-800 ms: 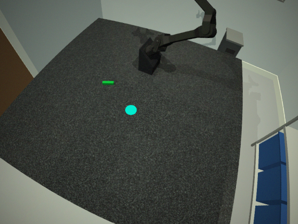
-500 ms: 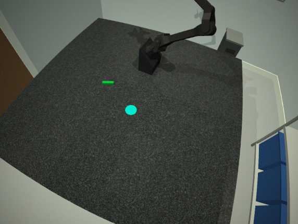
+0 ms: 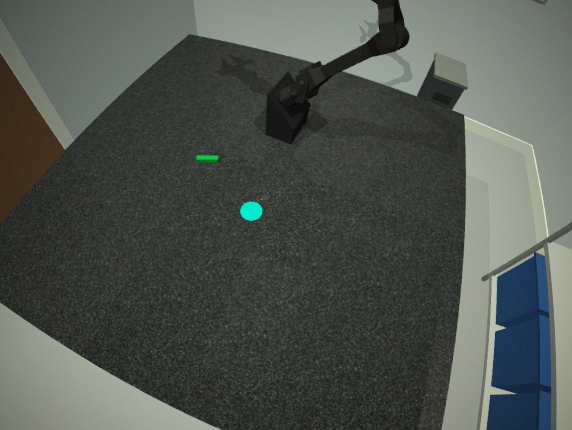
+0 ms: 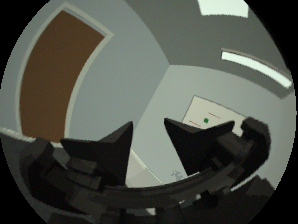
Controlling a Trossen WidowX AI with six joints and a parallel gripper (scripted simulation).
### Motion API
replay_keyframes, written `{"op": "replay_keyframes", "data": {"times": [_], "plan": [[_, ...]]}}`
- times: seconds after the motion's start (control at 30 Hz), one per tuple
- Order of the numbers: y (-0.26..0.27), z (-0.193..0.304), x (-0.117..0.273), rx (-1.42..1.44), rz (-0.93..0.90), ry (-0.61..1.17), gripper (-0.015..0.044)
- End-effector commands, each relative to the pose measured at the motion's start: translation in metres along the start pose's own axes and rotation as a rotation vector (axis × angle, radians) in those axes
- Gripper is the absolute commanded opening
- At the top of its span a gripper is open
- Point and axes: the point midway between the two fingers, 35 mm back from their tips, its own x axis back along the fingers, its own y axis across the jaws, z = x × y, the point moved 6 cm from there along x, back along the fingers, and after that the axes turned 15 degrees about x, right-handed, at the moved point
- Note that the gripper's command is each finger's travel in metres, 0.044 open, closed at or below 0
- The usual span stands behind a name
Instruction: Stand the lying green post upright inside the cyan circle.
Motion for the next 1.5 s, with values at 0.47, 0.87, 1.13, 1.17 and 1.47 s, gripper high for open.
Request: {"op": "replay_keyframes", "data": {"times": [0.47,0.87,1.13,1.17,1.47], "plan": [[0.111,-0.071,0.001,0.006,-0.441,-0.138,0.0233],[0.192,-0.105,0.024,0.027,-0.757,-0.144,0.0233],[0.244,-0.118,0.049,0.051,-0.959,-0.100,0.0233],[0.250,-0.119,0.052,0.054,-0.983,-0.092,0.0233],[0.303,-0.124,0.086,0.093,-1.189,0.011,0.0233]]}}
